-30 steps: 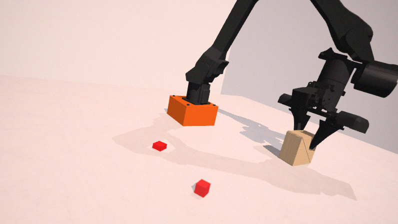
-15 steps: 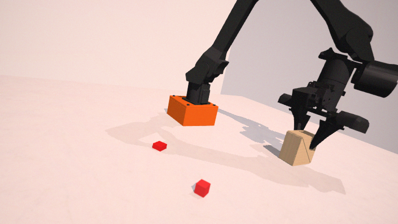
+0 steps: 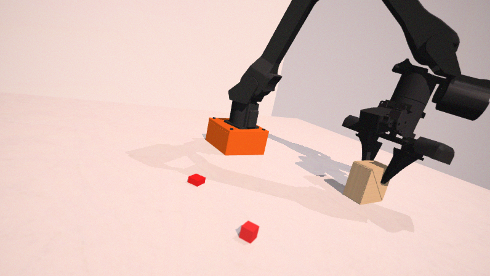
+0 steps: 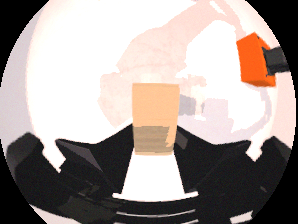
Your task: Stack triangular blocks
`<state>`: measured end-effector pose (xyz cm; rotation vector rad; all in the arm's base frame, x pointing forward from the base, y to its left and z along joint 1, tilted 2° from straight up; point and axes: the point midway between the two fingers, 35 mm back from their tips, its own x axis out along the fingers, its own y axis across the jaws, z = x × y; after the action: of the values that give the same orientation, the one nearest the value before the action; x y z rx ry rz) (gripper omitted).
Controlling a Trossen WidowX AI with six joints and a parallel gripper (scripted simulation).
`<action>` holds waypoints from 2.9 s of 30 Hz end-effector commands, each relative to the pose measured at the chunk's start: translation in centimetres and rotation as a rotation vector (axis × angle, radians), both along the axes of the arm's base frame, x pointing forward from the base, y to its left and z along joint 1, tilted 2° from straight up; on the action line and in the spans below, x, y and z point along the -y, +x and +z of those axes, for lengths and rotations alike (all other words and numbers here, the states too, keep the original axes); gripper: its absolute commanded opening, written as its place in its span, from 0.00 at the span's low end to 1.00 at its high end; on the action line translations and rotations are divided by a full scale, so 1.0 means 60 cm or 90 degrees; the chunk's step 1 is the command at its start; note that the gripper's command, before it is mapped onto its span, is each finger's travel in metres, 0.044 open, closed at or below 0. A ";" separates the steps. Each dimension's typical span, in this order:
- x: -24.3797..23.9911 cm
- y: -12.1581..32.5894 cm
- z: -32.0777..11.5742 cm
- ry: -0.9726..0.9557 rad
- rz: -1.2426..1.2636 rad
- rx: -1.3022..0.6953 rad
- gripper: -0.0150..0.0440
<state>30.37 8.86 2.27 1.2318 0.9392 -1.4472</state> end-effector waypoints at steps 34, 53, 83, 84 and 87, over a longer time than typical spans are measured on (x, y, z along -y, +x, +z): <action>0.000 -0.002 -0.002 0.003 0.003 0.002 0.25; 0.000 -0.002 -0.002 0.001 0.001 0.001 0.48; -0.035 0.000 0.174 0.002 0.001 0.002 1.00; -0.035 -0.001 0.178 0.002 0.001 0.002 1.00; -0.035 -0.001 0.178 0.002 0.001 0.002 1.00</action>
<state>30.75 10.81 11.41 1.2349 0.9373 -1.4314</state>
